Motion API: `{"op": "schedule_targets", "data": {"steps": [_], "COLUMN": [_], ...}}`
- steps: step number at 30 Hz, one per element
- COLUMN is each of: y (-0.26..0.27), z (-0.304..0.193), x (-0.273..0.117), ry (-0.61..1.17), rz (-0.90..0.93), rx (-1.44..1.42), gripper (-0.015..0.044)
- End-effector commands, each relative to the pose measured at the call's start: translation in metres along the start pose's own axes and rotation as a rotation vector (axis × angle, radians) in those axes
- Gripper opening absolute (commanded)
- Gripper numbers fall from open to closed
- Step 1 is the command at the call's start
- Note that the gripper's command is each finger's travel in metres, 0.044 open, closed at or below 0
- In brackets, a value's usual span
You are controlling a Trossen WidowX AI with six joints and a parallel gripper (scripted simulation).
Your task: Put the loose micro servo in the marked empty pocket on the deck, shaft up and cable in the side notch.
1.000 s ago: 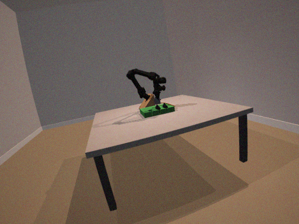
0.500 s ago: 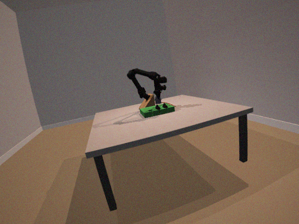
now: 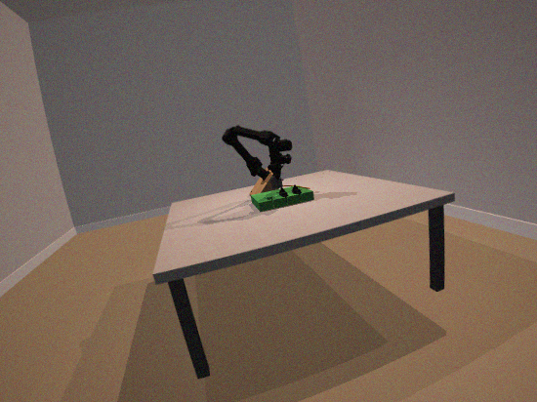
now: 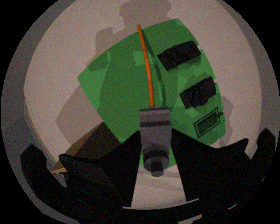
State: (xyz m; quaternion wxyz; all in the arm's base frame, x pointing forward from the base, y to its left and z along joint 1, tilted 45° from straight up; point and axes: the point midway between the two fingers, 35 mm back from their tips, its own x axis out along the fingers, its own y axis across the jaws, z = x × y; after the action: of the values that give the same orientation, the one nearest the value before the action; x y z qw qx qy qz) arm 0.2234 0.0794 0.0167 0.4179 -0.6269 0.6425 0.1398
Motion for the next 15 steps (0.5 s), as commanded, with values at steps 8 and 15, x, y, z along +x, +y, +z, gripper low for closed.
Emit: {"op": "schedule_targets", "data": {"steps": [8, 15], "y": [-0.026, -0.040], "z": [-0.049, -0.077], "x": [-0.003, -0.003], "ry": [-0.005, -0.003], "rz": [-0.011, -0.012], "rx": [-0.004, -0.004], "gripper": [0.0000, 0.0000]}}
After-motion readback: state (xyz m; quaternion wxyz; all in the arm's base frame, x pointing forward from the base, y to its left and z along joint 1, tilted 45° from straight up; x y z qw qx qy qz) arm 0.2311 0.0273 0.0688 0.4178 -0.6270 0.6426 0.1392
